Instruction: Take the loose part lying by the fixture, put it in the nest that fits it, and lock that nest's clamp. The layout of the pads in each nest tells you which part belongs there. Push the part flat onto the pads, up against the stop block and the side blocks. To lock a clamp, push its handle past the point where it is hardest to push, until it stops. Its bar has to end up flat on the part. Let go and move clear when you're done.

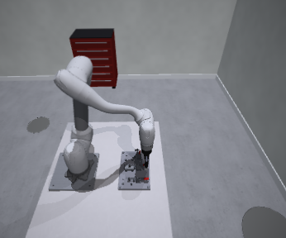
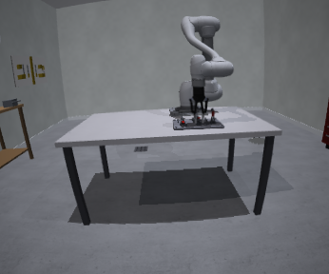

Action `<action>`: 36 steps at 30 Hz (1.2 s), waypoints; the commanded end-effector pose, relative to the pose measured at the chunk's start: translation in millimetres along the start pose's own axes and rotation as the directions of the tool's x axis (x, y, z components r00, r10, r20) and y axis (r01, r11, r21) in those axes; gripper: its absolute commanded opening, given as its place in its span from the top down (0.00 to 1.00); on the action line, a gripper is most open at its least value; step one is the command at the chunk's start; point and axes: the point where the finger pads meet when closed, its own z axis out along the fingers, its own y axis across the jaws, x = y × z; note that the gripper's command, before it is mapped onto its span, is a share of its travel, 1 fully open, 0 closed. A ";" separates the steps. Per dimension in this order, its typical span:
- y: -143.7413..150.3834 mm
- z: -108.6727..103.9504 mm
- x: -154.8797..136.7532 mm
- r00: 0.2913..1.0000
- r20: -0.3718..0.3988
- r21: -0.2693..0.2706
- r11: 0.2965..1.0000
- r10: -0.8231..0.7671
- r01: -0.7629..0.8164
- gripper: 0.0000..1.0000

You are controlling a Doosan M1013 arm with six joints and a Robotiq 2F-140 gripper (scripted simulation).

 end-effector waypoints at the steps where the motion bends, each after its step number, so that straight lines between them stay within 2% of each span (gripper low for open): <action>1: 0.0 -0.1 0.0 1.000 0.000 0.000 1.000 0.000 0.000 0.65; 13: 0.0 -18.7 0.0 1.000 0.000 0.000 1.000 0.000 0.000 0.65; 24: 0.0 -57.0 0.0 1.000 0.000 0.000 1.000 0.000 0.000 0.65; 36: 0.0 -60.1 0.0 1.000 0.000 0.000 1.000 0.000 0.000 0.65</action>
